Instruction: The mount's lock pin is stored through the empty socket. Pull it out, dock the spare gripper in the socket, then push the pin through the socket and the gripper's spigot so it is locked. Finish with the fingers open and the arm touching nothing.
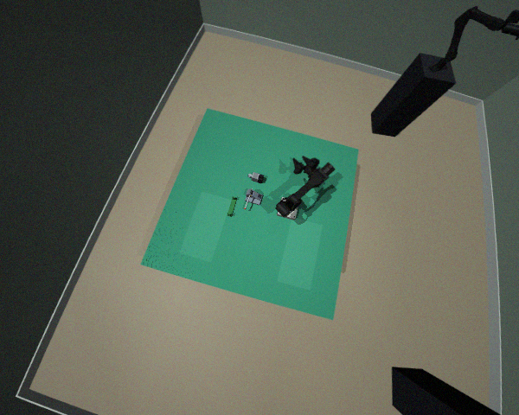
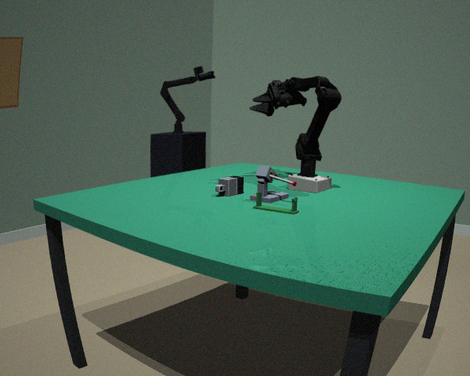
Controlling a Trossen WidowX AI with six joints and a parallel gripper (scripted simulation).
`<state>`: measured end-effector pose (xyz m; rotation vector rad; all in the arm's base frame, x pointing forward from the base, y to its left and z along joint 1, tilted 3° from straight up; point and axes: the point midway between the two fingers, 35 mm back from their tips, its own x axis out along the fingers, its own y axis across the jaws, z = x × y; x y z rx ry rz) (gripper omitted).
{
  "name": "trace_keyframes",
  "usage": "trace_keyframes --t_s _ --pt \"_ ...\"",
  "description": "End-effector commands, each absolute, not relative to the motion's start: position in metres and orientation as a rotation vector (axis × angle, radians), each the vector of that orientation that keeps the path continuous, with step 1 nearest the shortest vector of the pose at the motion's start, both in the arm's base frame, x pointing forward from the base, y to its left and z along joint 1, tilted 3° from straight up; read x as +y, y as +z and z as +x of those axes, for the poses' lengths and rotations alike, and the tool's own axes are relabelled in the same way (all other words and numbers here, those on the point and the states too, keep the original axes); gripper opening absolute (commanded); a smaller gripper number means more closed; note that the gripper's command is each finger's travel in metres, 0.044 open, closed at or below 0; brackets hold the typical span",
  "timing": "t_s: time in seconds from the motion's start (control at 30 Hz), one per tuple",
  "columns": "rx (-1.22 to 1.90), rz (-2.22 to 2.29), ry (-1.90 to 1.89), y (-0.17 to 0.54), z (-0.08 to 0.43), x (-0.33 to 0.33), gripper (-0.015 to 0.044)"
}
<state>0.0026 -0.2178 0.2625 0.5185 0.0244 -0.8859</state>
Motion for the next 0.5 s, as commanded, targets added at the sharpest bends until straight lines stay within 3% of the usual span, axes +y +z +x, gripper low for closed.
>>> trace_keyframes --t_s 0.0,0.1,0.47 --pt "0.030 0.519 -0.880 0.262 0.004 -0.218 0.0374" --pt "0.113 0.518 -0.800 0.257 0.022 -0.223 0.0300" --pt "0.511 0.413 -0.385 0.233 0.113 -0.218 0.0300"
